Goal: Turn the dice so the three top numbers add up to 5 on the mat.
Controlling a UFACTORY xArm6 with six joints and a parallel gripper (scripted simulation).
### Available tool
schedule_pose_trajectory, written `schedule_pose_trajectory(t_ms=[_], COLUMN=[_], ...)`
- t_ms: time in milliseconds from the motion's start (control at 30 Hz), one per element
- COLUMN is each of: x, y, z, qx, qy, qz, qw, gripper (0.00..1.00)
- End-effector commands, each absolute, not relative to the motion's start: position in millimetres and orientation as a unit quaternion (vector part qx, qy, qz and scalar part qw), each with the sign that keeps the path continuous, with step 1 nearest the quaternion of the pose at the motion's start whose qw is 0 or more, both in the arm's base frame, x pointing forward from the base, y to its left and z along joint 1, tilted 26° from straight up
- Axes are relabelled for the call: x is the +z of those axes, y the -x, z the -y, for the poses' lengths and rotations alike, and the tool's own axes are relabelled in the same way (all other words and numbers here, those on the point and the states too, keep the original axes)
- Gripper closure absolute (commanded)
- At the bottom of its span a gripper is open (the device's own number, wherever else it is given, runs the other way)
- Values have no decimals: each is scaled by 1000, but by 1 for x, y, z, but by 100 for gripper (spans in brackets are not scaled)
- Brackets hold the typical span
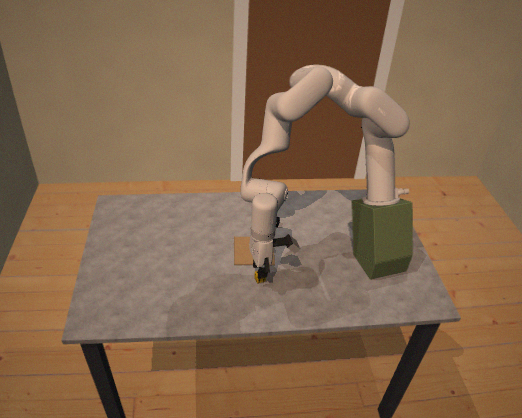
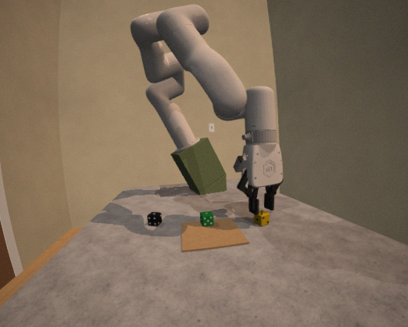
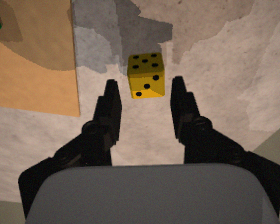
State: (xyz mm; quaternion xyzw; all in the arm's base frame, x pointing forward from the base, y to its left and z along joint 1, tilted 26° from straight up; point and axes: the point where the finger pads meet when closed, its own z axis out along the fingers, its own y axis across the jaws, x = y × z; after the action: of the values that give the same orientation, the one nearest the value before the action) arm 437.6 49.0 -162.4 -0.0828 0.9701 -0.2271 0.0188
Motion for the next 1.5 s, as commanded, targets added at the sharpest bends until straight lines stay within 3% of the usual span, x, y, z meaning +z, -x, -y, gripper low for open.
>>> schedule_pose_trajectory(t_ms=[0,1467], x=[-164,-192], y=[-439,-441], z=[-49,-35], qx=[-227,-227], qy=[83,83], qz=[-970,-970], qw=[20,20], gripper=[53,53])
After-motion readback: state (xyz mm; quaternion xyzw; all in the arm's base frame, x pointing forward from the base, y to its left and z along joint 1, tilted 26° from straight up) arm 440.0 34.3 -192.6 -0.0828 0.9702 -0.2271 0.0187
